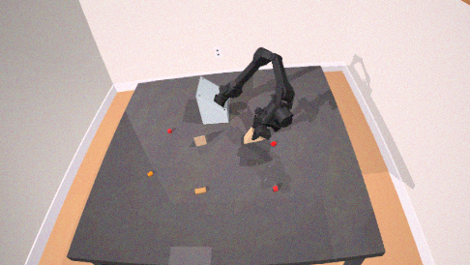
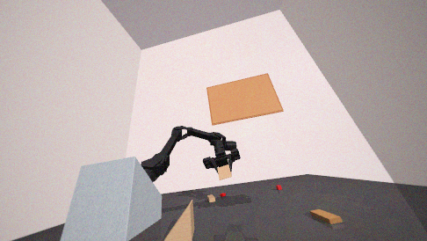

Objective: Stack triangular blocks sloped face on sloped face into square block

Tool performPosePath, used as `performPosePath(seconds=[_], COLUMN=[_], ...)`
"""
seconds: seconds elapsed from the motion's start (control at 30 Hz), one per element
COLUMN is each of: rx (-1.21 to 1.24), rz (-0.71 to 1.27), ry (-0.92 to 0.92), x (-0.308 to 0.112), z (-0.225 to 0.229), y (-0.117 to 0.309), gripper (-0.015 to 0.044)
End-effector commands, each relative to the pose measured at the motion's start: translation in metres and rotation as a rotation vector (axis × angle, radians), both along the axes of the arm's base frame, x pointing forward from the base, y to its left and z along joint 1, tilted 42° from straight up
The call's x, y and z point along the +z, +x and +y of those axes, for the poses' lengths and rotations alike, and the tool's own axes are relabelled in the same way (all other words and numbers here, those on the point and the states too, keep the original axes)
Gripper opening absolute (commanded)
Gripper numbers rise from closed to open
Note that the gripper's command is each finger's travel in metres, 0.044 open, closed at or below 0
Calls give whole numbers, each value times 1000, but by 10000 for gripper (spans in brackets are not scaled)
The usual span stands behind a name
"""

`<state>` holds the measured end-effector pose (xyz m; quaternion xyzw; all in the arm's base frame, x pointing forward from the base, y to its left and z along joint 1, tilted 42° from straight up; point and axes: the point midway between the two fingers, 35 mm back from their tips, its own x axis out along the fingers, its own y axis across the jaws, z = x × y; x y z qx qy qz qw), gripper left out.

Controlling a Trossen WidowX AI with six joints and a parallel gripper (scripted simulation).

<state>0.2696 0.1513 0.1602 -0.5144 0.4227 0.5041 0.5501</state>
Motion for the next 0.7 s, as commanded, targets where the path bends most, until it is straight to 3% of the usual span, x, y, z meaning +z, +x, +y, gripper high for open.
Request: performPosePath(seconds=[0.0,0.67], rx=[-89,-638], rz=[53,357], ry=[41,328], x=[-6,-12], z=[-2,-9], y=[-1,1], gripper=[0,0])
